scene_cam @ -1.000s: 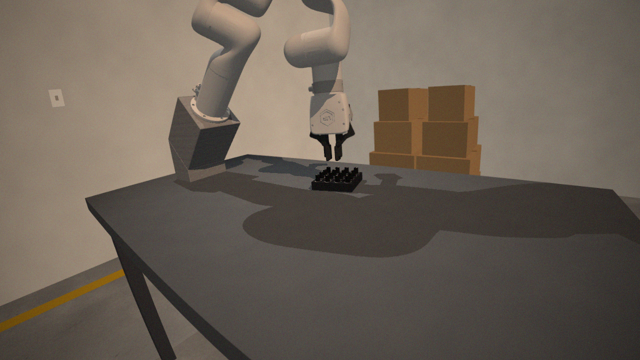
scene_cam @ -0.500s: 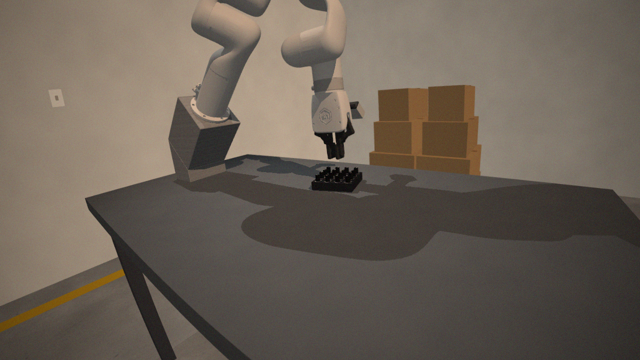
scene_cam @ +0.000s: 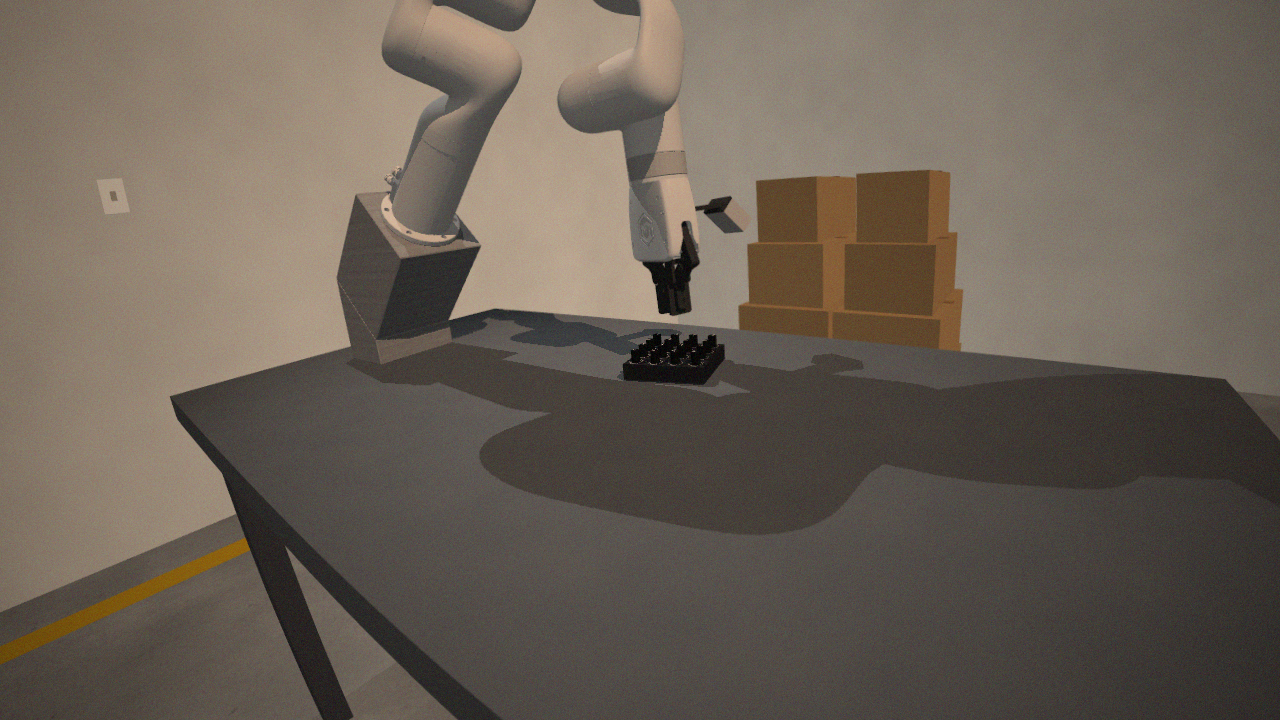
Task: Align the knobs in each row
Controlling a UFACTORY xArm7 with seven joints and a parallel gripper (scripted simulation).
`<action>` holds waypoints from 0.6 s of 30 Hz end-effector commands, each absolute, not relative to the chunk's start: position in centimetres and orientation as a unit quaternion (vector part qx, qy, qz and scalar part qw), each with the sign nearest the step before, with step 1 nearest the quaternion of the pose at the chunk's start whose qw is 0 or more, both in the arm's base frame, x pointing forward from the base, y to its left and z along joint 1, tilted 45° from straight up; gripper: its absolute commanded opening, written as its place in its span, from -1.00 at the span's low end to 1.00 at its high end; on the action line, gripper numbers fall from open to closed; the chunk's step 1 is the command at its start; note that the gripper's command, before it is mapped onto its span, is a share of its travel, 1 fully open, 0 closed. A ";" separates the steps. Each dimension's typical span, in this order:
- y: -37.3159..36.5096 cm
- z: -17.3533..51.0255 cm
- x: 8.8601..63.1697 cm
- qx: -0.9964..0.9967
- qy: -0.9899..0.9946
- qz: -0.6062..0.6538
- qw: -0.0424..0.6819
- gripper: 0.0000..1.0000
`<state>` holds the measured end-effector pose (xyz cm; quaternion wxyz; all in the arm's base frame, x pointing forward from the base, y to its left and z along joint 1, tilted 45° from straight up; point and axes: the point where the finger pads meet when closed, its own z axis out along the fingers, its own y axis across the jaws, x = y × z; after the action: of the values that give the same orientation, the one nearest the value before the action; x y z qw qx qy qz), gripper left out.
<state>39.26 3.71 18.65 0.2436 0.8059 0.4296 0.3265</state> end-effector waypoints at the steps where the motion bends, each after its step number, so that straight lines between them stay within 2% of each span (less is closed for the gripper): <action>1: 3.7 18.9 39.2 0.842 0.366 0.330 0.219 -0.61; 18: 3.7 19.0 38.6 0.903 0.179 0.364 0.142 -0.61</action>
<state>38.79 3.67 18.87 0.1661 0.8805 0.2375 0.3751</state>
